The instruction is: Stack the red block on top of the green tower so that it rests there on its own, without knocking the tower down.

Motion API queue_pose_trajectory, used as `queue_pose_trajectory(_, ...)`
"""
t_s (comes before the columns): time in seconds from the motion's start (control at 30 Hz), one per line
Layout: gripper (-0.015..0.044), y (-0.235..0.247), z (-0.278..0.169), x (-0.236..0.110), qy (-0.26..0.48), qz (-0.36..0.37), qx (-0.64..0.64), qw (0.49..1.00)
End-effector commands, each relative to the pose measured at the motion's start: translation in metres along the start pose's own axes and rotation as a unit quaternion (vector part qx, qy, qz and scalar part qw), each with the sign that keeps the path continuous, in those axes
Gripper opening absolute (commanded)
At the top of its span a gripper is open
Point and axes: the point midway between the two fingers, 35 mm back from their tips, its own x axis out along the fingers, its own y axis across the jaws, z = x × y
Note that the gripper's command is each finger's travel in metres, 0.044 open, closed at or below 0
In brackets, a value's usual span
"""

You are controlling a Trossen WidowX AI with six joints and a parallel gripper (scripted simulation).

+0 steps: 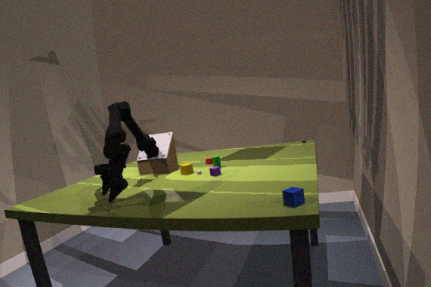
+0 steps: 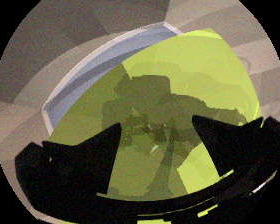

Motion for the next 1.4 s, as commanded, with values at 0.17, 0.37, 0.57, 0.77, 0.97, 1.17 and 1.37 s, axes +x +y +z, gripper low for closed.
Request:
queue_pose_trajectory(0.17, 0.0440, 0.049, -0.085, -0.033, 0.071, 0.066, -0.064, 0.993)
queue_pose_trajectory(0.37, 0.0440, 0.074, -0.146, -0.068, 0.126, 0.114, -0.107, 0.980)
queue_pose_trajectory(0.57, 0.0440, 0.088, -0.208, -0.109, 0.178, 0.154, -0.156, 0.959)
queue_pose_trajectory(0.77, 0.0440, 0.085, -0.271, -0.150, 0.216, 0.178, -0.224, 0.934)
queue_pose_trajectory(0.97, 0.0440, 0.070, -0.329, -0.193, 0.246, 0.199, -0.293, 0.902)
queue_pose_trajectory(1.17, 0.0440, 0.044, -0.382, -0.237, 0.267, 0.219, -0.363, 0.865)
queue_pose_trajectory(1.37, 0.0440, 0.011, -0.429, -0.279, 0.277, 0.240, -0.451, 0.814)
